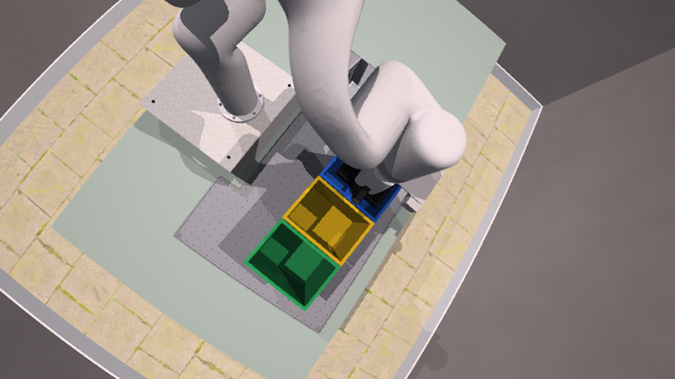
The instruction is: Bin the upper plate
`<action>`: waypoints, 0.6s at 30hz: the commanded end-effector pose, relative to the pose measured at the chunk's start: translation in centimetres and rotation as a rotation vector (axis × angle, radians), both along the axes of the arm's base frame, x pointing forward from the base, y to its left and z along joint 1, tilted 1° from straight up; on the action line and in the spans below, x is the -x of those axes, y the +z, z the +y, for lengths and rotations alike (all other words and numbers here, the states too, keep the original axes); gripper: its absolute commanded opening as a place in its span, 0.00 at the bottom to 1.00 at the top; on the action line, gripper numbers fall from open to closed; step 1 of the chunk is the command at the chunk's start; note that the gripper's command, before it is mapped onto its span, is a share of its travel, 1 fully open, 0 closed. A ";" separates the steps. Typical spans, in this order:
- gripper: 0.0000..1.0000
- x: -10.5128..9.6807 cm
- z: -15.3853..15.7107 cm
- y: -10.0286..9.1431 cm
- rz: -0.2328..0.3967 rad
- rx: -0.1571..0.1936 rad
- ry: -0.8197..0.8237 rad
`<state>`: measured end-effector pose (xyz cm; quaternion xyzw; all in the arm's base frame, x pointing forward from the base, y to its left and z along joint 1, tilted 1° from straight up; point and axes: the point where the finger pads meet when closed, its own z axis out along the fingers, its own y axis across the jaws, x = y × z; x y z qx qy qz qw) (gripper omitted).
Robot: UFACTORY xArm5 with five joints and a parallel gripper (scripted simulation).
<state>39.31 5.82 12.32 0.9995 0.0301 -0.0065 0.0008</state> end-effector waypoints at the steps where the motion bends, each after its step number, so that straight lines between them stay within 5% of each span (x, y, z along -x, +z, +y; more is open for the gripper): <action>1: 0.00 -0.1 0.0 0.1 -0.004 -0.001 0.000; 18: 0.00 -0.1 0.0 -0.2 -0.004 -0.001 0.000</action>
